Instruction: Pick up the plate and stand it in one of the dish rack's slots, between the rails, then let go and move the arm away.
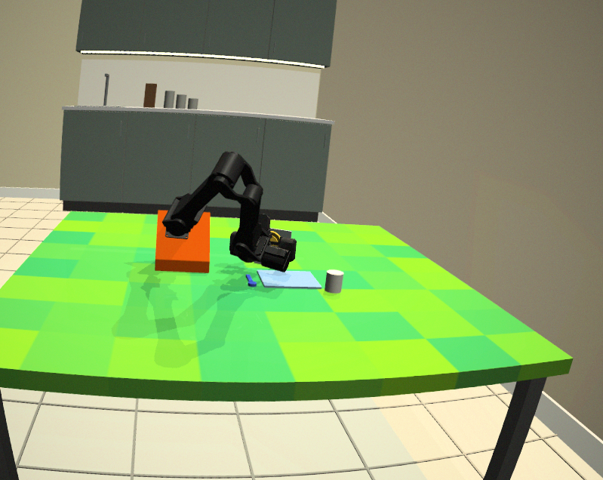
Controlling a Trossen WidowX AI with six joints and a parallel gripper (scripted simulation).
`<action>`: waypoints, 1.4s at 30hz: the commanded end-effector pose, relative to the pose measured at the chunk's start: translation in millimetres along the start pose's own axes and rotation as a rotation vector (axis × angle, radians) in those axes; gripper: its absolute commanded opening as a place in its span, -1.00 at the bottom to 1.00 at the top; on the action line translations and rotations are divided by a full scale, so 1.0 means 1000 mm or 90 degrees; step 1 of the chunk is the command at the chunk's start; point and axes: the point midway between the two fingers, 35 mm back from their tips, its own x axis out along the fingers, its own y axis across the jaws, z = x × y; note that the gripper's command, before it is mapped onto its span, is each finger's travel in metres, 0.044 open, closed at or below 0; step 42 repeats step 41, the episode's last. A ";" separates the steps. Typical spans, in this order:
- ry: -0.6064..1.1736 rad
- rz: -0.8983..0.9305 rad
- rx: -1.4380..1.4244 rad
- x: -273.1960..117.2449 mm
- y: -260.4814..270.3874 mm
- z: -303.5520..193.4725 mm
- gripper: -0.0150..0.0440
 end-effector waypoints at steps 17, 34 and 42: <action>-0.004 0.007 0.016 -0.008 -0.013 0.106 0.86; 0.096 0.062 0.138 -0.001 -0.005 0.116 0.86; 0.201 0.093 0.240 -0.001 0.005 0.116 0.86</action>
